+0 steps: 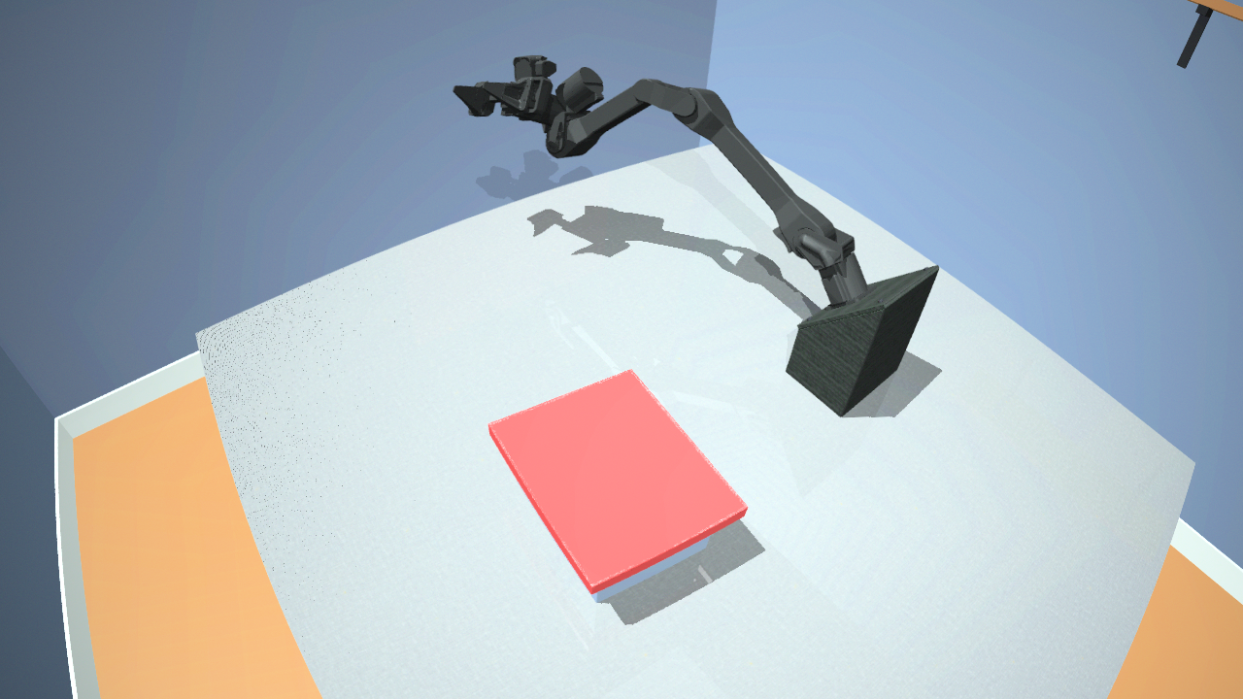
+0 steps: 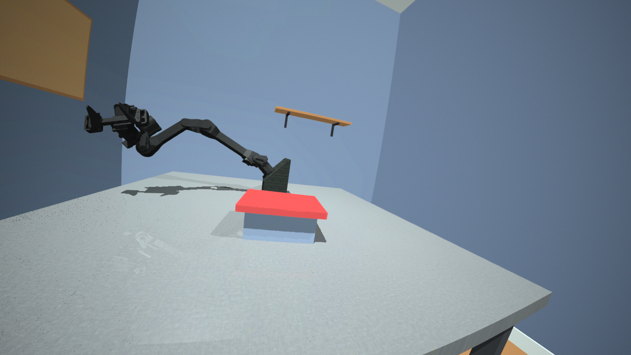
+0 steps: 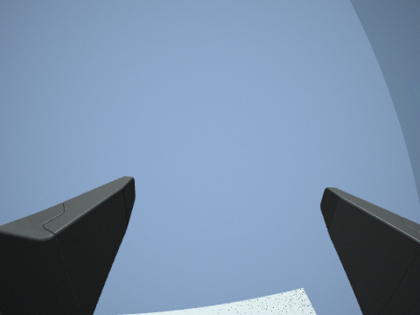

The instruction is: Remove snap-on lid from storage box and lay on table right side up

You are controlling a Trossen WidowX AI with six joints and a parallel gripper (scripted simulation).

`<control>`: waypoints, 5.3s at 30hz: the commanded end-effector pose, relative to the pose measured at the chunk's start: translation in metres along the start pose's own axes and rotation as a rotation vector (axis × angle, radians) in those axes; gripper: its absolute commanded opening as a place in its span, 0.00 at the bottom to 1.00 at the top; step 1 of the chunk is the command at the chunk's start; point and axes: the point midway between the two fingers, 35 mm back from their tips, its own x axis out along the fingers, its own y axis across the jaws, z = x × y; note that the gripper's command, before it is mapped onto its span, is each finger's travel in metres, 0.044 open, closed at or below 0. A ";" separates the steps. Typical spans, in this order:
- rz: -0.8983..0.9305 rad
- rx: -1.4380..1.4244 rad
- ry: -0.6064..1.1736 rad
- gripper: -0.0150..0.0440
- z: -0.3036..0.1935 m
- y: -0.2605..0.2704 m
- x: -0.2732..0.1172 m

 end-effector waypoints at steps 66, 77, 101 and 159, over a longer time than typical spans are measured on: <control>-1.164 1.305 0.622 0.65 -0.276 0.535 0.032; -1.125 1.156 0.616 0.65 -0.265 0.543 0.001; -1.124 1.150 0.612 0.65 -0.319 0.528 -0.029; -1.123 1.147 0.608 0.42 -0.377 0.500 -0.005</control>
